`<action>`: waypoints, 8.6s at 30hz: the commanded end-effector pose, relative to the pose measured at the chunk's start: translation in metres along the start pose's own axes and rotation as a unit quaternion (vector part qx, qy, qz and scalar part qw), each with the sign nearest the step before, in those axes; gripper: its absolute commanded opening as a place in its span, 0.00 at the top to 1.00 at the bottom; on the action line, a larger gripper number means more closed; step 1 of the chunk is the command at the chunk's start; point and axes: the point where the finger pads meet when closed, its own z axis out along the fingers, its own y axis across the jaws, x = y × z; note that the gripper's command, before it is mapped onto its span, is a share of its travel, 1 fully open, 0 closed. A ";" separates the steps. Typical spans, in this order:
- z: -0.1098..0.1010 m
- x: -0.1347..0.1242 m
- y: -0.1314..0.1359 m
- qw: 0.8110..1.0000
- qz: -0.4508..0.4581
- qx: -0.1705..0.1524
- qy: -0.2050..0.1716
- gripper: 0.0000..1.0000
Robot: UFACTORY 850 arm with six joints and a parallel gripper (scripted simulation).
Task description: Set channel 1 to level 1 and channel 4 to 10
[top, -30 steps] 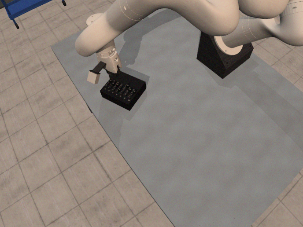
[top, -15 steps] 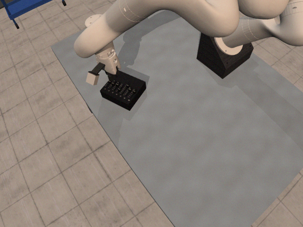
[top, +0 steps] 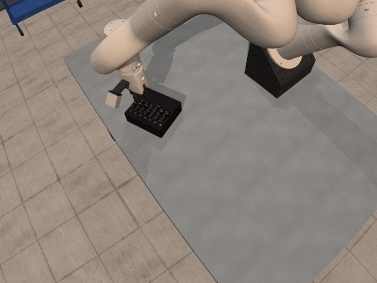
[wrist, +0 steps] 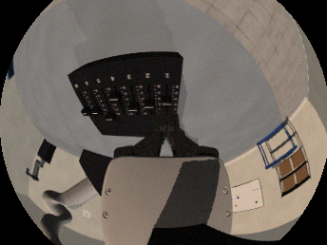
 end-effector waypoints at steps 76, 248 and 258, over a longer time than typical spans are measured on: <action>-0.001 0.009 0.001 1.000 0.000 -0.001 0.001 1.00; -0.036 0.056 -0.066 0.000 -1.000 0.000 -0.001 1.00; -0.032 0.056 -0.066 0.000 -1.000 -0.001 -0.001 1.00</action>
